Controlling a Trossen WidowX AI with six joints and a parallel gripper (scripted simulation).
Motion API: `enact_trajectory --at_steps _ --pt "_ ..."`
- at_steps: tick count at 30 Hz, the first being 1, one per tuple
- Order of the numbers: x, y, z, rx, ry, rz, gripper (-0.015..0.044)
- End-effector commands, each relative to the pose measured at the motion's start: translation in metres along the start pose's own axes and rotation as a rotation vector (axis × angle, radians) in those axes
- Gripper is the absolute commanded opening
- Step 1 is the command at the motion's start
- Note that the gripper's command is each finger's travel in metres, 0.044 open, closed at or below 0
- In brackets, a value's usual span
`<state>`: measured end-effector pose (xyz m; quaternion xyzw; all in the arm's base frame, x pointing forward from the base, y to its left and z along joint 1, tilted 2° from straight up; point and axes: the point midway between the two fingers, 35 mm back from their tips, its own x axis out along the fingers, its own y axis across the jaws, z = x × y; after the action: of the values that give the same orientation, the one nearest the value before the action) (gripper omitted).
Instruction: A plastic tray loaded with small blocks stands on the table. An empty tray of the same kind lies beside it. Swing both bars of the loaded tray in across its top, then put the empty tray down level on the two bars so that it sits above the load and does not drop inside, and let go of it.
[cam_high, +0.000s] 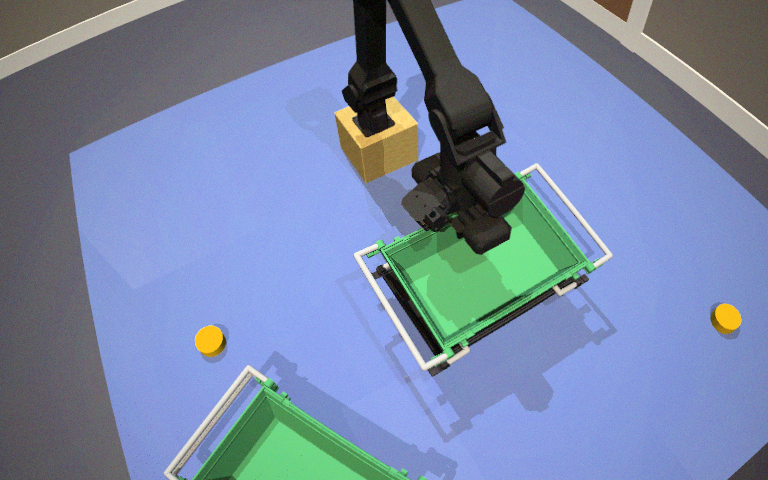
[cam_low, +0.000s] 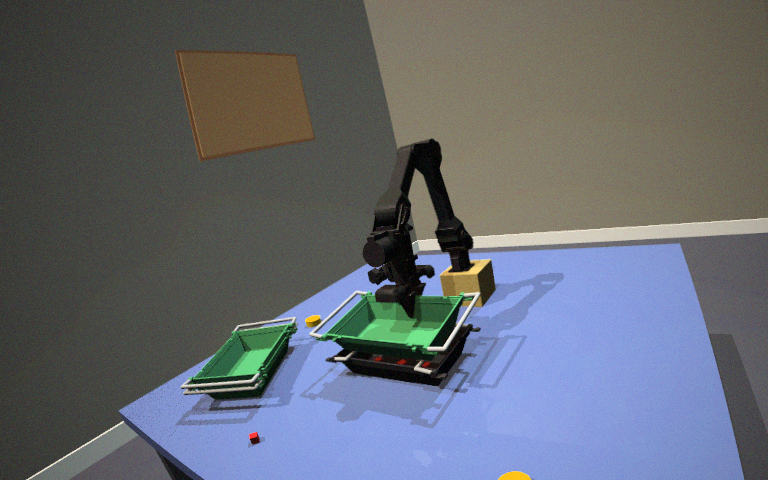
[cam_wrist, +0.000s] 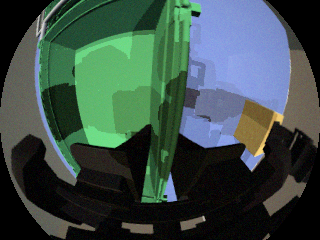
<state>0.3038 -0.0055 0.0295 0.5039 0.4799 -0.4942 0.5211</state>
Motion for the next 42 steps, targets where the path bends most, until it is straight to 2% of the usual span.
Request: enact_trajectory --at_steps 1,9,42 --pt "0.001 -0.001 0.0 0.0 0.0 -0.003 0.0" --pt "0.015 -0.011 0.0 -0.006 0.0 -0.034 0.0" --pt "0.015 -0.011 0.0 -0.006 0.0 -0.035 0.0"
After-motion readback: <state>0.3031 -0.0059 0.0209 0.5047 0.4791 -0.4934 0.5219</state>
